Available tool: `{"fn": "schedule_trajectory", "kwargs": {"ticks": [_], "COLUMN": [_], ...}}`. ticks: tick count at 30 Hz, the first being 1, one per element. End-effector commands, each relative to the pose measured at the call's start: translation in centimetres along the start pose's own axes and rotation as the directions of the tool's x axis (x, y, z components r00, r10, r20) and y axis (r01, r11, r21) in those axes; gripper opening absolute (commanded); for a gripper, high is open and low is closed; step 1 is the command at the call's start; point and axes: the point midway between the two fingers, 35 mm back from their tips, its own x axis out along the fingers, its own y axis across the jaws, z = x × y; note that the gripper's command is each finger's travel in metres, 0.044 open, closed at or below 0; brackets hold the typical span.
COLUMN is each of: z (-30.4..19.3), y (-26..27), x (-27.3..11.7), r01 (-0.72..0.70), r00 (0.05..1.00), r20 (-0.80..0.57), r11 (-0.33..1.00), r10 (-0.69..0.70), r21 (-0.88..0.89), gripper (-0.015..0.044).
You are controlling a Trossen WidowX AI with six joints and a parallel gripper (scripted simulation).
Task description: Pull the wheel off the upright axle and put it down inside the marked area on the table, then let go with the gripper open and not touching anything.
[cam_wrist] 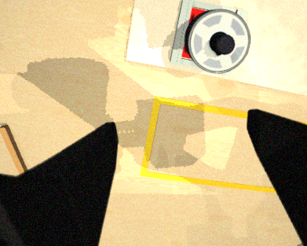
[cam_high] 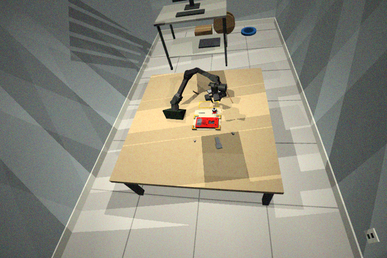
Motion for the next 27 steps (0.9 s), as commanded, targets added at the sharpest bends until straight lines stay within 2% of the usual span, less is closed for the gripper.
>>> {"fn": "schedule_trajectory", "kwargs": {"ticks": [1, 20, 27], "z": [2.9, 3.3, 3.3], "y": [-2.1, -3.3, -3.0], "x": [-0.8, -0.7, 2.3], "r01": [0.006, 0.006, 0.006], "r00": [0.999, 0.999, 0.999], "r20": [-0.043, -0.043, -0.042], "r11": [0.962, 0.962, 0.962], "r10": [0.006, 0.006, 0.006], "r21": [0.274, 0.274, 0.274], "gripper": [0.03, 0.03, 0.03]}}
